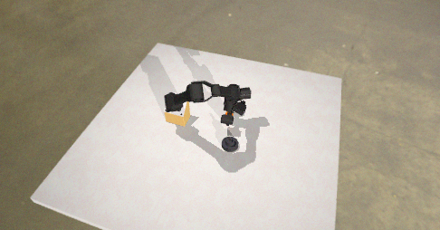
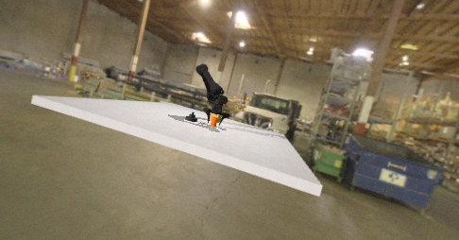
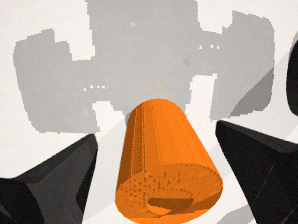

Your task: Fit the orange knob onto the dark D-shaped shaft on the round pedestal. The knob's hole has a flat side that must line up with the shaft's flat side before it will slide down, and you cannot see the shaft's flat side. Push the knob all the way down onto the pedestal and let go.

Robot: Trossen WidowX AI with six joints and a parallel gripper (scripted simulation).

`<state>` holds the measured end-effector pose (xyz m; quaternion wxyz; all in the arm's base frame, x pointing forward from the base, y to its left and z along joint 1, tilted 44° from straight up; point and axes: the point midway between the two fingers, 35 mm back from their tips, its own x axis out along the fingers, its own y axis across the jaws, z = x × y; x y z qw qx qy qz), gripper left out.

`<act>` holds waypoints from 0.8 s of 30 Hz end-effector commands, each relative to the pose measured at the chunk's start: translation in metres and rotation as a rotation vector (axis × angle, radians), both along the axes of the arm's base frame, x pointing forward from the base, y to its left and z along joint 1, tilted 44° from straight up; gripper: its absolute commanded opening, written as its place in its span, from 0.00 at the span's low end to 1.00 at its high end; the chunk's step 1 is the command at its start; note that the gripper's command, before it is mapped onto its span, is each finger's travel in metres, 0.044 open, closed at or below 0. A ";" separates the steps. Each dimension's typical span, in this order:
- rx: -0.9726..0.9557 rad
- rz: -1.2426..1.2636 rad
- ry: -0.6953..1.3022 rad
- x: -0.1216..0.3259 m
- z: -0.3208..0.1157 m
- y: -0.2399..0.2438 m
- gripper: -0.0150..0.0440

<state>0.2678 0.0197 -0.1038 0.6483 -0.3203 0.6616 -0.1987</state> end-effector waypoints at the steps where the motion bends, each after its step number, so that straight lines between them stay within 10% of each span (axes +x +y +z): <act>1: -0.004 0.000 0.002 0.000 -0.001 -0.002 0.78; 16: 0.027 0.009 -0.011 -0.001 0.001 0.007 0.28; 24: 0.048 0.013 -0.012 0.002 0.024 0.040 0.25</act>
